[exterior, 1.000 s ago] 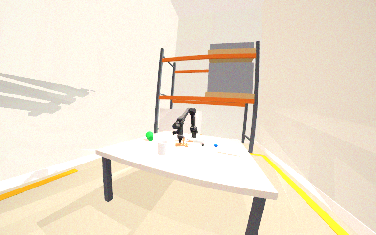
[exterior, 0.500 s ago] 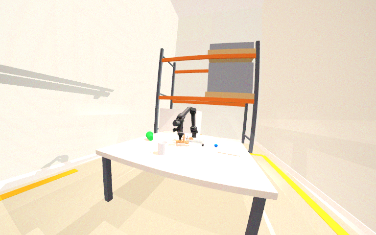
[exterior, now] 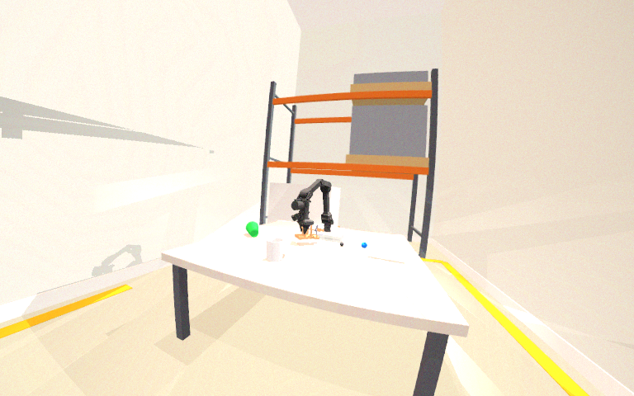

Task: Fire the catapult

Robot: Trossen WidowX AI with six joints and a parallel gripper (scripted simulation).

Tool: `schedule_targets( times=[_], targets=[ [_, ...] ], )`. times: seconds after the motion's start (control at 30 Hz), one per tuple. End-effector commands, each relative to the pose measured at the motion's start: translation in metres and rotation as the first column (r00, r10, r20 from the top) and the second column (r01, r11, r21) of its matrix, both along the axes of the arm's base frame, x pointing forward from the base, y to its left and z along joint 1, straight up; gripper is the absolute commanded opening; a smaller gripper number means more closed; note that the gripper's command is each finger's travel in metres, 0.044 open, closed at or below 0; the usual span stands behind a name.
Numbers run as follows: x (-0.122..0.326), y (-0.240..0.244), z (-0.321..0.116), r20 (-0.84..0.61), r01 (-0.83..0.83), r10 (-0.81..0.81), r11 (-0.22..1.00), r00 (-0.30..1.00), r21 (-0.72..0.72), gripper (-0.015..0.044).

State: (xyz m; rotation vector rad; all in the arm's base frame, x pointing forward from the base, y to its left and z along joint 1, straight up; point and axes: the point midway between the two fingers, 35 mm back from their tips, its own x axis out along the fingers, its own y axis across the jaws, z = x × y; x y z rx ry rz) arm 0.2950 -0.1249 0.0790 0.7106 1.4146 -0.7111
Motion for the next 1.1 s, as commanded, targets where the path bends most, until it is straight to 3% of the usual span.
schedule_targets(
  times=[0.0, 0.43, 1.07],
  targets=[
    [0.002, 0.001, 0.001, -0.001, -0.15, 0.15, 0.989, 0.989, -0.004, 0.0],
    [0.017, 0.013, 0.0, -0.01, -0.545, 0.545, 0.838, 0.838, -0.012, 0.0],
    [0.02, 0.016, -0.015, -0.009, -0.55, 0.55, 0.835, 0.835, -0.012, 0.0]
  ],
)
